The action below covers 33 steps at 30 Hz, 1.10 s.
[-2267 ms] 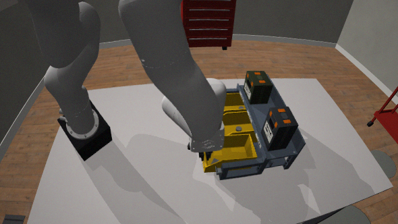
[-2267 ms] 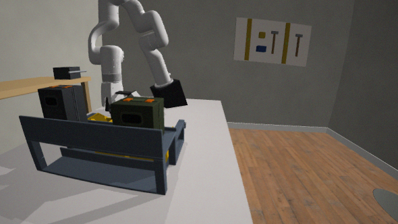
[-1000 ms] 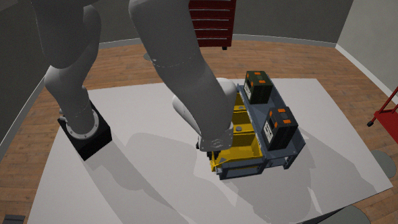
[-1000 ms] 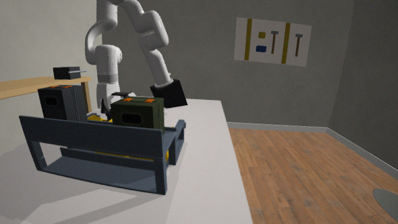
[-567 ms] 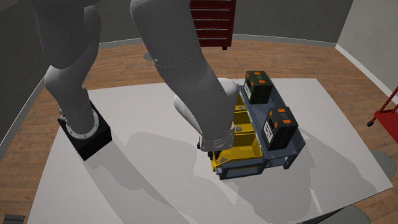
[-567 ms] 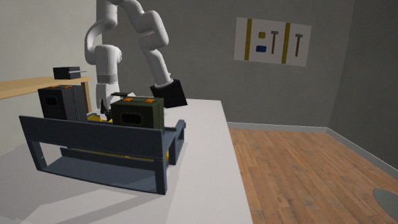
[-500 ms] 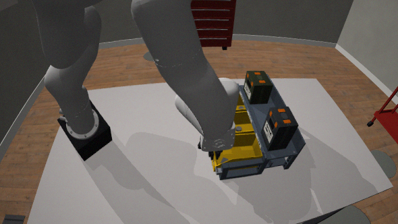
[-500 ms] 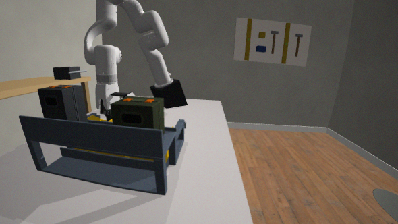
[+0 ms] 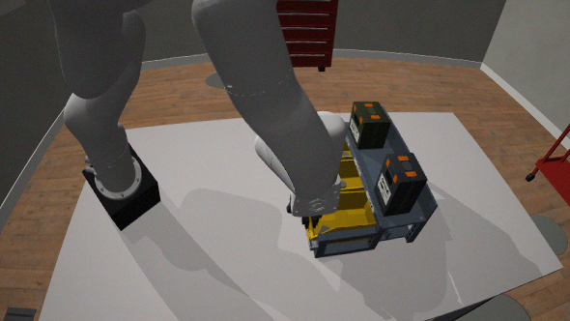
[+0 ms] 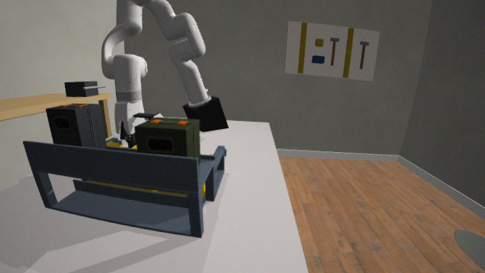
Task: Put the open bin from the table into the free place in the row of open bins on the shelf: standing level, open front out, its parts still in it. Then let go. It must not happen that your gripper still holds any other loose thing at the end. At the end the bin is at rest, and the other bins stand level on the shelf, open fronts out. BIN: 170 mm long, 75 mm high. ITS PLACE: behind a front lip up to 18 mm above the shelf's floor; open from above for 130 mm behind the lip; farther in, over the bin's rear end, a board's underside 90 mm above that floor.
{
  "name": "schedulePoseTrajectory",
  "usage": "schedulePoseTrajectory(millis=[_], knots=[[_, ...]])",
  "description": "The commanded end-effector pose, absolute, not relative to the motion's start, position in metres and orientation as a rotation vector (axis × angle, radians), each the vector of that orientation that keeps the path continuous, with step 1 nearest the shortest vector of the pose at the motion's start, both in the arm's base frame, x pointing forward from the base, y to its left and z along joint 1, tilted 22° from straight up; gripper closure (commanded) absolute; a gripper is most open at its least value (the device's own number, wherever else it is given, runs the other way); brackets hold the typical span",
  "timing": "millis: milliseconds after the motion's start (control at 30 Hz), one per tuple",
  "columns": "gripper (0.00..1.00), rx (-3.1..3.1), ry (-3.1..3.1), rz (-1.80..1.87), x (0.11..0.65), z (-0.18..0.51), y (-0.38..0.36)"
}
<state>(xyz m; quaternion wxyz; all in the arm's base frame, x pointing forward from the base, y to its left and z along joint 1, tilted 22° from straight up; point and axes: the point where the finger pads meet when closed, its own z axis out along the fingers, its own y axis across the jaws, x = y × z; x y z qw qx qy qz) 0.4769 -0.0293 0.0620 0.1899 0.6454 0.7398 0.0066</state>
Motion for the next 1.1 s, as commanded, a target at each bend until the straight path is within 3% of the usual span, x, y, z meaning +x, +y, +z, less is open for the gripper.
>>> schedulePoseTrajectory(millis=[0, 1067], knots=[[1.0, 1.812, 2.077, 0.023, 0.483, 0.065, -0.028], [1.0, 1.812, 2.077, 0.023, 0.498, 0.069, -0.025]])
